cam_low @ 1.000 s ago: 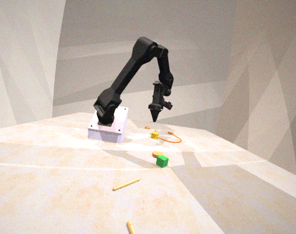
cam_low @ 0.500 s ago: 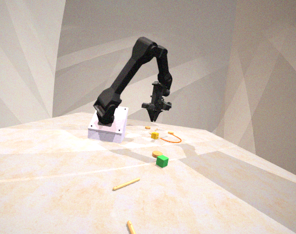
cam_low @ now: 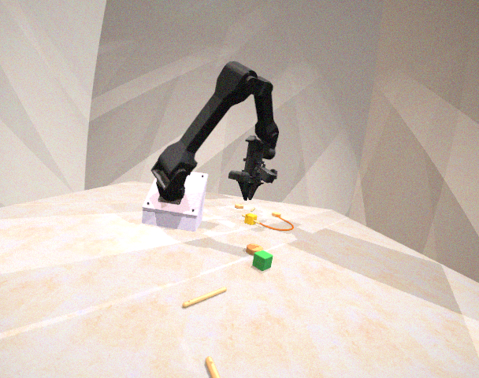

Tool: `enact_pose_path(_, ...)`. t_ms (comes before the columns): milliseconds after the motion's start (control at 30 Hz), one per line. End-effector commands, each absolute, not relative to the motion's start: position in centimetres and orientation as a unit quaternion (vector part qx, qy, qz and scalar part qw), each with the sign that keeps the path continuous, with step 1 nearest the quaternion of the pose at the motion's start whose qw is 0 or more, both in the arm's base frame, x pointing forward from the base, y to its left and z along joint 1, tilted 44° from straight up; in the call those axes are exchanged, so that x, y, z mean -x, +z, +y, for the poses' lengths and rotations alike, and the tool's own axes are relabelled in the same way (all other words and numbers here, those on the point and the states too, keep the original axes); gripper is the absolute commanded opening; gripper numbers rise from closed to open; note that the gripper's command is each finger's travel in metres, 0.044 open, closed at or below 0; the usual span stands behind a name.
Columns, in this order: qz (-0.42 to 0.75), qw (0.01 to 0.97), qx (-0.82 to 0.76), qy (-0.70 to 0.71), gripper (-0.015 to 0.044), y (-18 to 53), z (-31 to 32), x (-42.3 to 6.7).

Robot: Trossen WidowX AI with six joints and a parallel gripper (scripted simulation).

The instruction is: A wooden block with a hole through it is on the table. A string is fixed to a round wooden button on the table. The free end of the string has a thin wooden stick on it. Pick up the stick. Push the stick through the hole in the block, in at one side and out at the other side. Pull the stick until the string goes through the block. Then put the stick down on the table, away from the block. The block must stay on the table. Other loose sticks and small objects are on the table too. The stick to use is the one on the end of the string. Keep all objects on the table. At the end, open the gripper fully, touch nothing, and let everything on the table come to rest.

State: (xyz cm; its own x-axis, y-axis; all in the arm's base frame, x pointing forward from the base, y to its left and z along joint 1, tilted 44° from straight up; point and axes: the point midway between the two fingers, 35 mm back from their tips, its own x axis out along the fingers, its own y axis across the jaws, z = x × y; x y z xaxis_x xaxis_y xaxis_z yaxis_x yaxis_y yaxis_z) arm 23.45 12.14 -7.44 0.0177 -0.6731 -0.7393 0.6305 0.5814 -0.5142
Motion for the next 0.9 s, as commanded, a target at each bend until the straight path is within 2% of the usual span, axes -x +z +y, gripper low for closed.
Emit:
enact_pose_path(0,0.531,0.713,0.026,-0.457,0.0122,-8.2,11.4,-23.4)
enact_pose_path(867,0.531,0.713,0.027,-0.458,0.0122,-11.3,8.4,-23.5)
